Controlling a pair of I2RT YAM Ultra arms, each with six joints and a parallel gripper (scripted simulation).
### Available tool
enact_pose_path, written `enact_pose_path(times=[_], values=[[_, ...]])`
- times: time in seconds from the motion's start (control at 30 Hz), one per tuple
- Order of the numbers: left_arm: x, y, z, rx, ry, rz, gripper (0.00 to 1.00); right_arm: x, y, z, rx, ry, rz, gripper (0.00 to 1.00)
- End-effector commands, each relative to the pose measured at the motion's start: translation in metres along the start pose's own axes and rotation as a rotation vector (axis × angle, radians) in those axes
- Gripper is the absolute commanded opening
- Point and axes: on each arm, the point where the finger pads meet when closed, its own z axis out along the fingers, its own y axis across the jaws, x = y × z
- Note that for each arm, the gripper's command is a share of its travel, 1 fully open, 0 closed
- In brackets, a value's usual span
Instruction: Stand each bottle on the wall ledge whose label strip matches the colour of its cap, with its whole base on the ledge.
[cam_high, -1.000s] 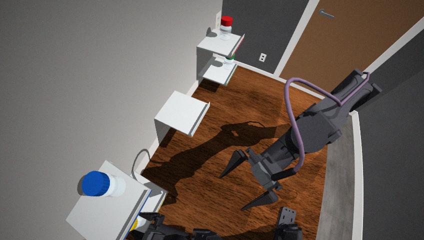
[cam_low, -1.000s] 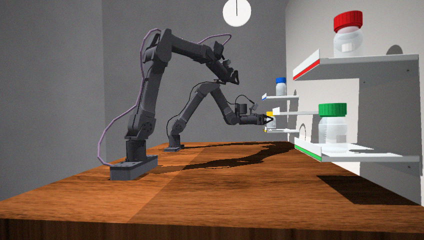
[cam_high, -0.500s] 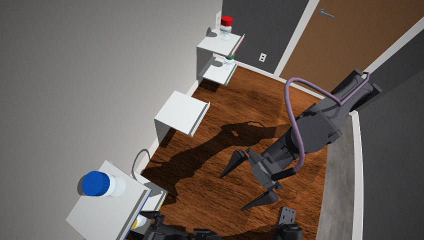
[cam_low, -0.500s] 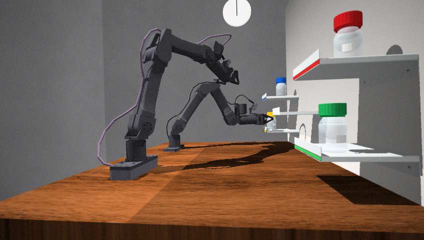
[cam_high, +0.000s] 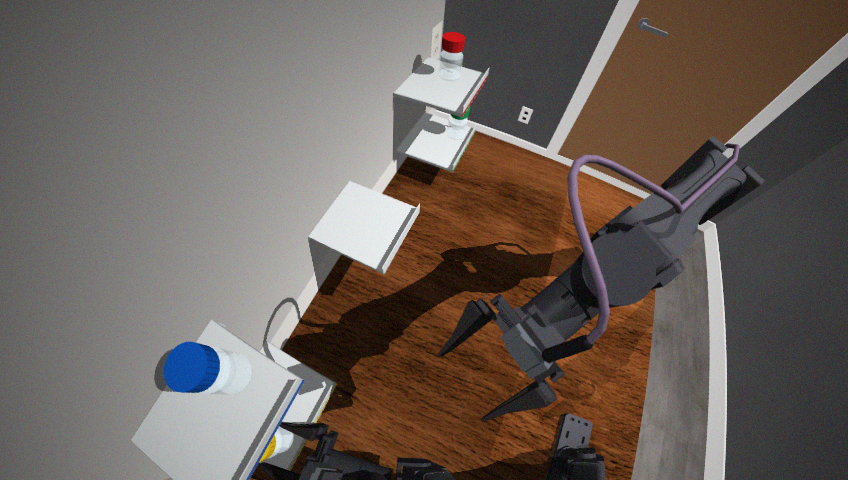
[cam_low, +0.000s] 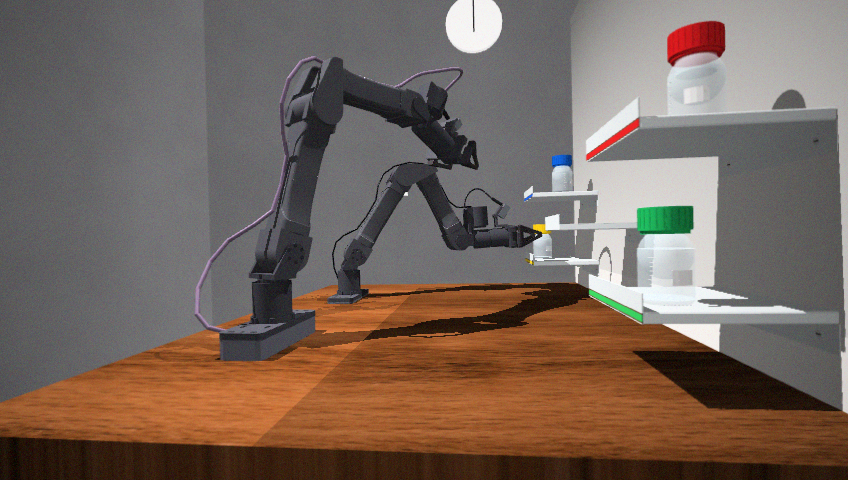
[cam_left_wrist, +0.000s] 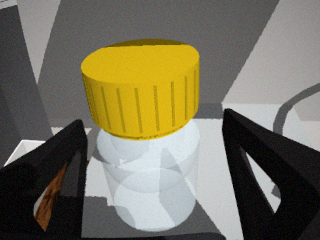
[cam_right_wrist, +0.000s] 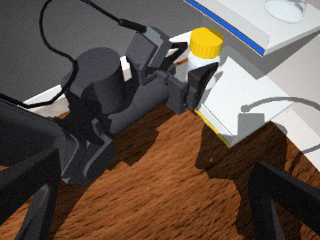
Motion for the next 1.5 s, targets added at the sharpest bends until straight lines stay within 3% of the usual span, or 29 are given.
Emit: enact_pose_path(times=[0.0, 0.47, 0.63, 0.7, 0.73, 0.93, 1.17, 1.47], values=[[-0.013, 0.009, -0.009, -0.007, -0.028, 0.001, 0.72, -0.004, -0.006, -0.001, 0.017, -0.019, 0.008, 0.88], [-0.012, 0.008, -0.092, -0.006, -0.024, 0.008, 0.72, -0.004, -0.006, -0.001, 0.017, -0.019, 0.008, 0.88], [-0.006, 0.005, -0.086, -0.005, -0.008, 0.011, 0.72, -0.004, -0.006, -0.001, 0.017, -0.019, 0.008, 0.88], [-0.002, 0.008, -0.087, -0.014, 0.017, -0.002, 0.95, -0.004, -0.006, -0.001, 0.017, -0.019, 0.008, 0.88], [0.004, 0.007, -0.090, -0.016, 0.041, -0.012, 1.00, -0.004, -0.006, -0.001, 0.017, -0.019, 0.008, 0.88], [0.005, 0.009, -0.097, -0.041, 0.128, -0.052, 1.00, -0.004, -0.006, -0.001, 0.017, -0.019, 0.008, 0.88], [-0.054, 0.010, -0.107, -0.062, 0.127, -0.060, 1.00, -0.004, -0.006, -0.001, 0.017, -0.019, 0.008, 0.88], [-0.102, 0.009, -0.117, -0.076, 0.103, -0.059, 1.00, -0.004, -0.006, -0.001, 0.017, -0.019, 0.008, 0.88]])
